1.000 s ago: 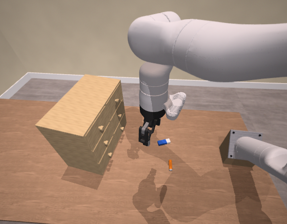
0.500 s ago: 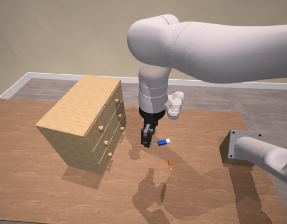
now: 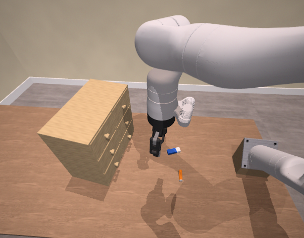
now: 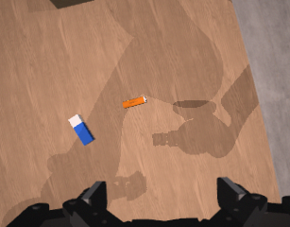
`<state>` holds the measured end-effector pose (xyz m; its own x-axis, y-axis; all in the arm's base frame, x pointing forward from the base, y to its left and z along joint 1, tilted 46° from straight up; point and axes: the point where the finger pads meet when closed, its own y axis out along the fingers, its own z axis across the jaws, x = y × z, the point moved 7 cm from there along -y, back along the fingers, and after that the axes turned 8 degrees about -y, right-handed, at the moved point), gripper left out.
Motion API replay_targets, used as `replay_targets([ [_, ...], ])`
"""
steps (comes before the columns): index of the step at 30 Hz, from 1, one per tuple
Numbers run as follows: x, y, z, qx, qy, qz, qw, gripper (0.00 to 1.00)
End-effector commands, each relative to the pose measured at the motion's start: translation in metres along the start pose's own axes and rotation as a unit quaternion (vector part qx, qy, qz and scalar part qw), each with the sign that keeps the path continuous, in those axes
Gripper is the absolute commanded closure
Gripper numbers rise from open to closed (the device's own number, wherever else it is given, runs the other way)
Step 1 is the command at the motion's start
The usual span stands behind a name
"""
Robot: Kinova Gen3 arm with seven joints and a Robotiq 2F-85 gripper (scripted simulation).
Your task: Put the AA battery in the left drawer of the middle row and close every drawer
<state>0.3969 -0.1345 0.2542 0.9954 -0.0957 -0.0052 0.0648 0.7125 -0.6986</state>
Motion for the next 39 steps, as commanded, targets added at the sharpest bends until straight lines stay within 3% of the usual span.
replay_targets([
  [1,0.0,-0.001,-0.002,-0.004,-0.005,-0.003,1.0,0.0],
  [21,-0.001,0.002,-0.001,-0.004,-0.004,-0.01,1.0,0.0],
  [39,0.001,0.01,-0.001,-0.008,-0.004,-0.041,0.999,0.0],
])
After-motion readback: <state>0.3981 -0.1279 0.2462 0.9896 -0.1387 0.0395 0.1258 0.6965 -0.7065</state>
